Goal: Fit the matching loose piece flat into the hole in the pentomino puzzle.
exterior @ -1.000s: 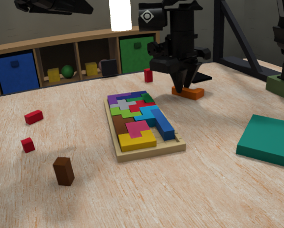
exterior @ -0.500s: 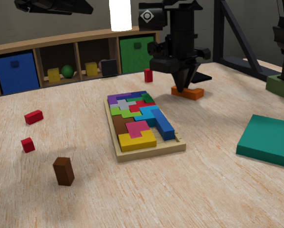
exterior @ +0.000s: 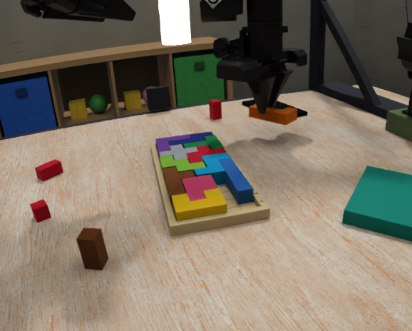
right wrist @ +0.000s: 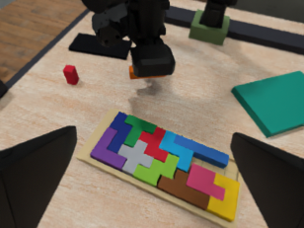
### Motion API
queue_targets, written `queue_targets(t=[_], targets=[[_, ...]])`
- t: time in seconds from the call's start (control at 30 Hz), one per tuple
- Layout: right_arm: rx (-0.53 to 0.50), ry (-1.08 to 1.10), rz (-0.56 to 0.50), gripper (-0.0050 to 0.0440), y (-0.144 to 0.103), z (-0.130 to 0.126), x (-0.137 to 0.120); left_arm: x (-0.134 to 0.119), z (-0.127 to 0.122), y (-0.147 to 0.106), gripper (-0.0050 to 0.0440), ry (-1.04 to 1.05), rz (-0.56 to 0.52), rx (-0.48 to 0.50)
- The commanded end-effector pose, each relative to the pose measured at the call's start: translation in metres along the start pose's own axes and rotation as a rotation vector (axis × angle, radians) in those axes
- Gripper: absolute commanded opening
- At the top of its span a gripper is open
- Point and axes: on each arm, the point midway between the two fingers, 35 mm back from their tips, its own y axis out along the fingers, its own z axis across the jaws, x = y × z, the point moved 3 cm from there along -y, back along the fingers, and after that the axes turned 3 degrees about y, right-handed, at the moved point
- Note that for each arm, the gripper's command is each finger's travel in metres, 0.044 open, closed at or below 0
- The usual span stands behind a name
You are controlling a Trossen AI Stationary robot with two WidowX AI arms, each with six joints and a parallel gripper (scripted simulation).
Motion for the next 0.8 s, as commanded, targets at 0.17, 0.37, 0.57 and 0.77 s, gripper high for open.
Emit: queue_targets(t=[0.17,0.37,0.57,0.77], targets=[[-0.006,-0.001,-0.019,0.044,-0.016,-0.005,0.005,0.004,0.004,-0.026,-0.0035,0.0,-0.034,0.034],[-0.032,0.015,-0.019,0.044,-0.044,-0.017,0.0,0.004,0.004,-0.026,-0.005,0.0,-0.034,0.034],[-0.092,0.054,-0.002,0.044,-0.097,-0.039,-0.027,0.002,0.002,-0.019,-0.005,0.0,-0.018,0.019],[-0.139,0.086,0.019,0.044,-0.13,-0.051,-0.058,0.002,0.002,-0.019,-0.005,0.0,-0.018,0.019]])
